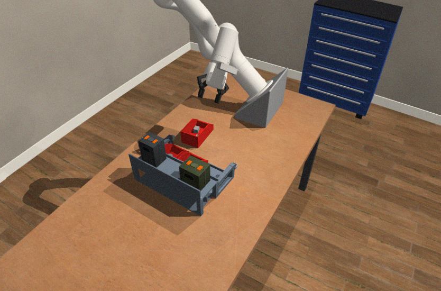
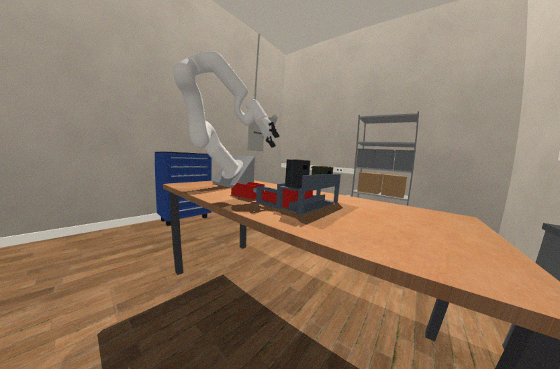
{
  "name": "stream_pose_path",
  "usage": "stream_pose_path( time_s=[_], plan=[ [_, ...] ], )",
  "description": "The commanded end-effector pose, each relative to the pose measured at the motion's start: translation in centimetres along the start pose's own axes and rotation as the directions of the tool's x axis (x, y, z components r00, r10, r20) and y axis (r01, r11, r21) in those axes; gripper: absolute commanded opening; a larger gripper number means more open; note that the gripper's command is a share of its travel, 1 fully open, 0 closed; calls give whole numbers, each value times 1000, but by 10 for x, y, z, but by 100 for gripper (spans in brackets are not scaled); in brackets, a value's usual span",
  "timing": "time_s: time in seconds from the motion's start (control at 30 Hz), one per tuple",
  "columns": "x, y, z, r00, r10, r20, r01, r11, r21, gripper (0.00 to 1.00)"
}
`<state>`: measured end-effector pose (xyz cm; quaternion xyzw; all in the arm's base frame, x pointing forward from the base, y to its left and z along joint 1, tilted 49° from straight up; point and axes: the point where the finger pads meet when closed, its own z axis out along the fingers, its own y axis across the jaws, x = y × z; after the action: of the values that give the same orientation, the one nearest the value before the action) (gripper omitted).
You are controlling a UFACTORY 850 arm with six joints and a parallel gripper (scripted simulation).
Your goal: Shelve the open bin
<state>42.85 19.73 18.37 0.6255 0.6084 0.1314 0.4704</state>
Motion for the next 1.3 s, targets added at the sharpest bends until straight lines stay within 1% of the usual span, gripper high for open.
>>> stream_pose_path(
  time_s=[0.0, 0.03, 0.1, 0.2, 0.6, 0.67, 0.77, 1.17, 1.27],
  plan=[
    [1, 0, 0, 1000, -5, 1, 5, 1000, -2, 100],
    [1, 0, 0, 1000, -5, 1, 5, 1000, -2, 100],
    [16, -15, 4, 995, -103, 16, 103, 995, -16, 100],
    [38, -38, 11, 967, -252, 42, 254, 967, -36, 100],
    [38, -38, 11, 967, -252, 42, 254, 967, -36, 100],
    [50, -51, 15, 937, -345, 60, 348, 936, -47, 100],
    [69, -70, 20, 872, -481, 90, 487, 871, -59, 100],
    [69, -70, 20, 872, -481, 90, 487, 871, -59, 100],
    [65, -66, 19, 789, -603, 121, 613, 788, -67, 100]
  ],
)
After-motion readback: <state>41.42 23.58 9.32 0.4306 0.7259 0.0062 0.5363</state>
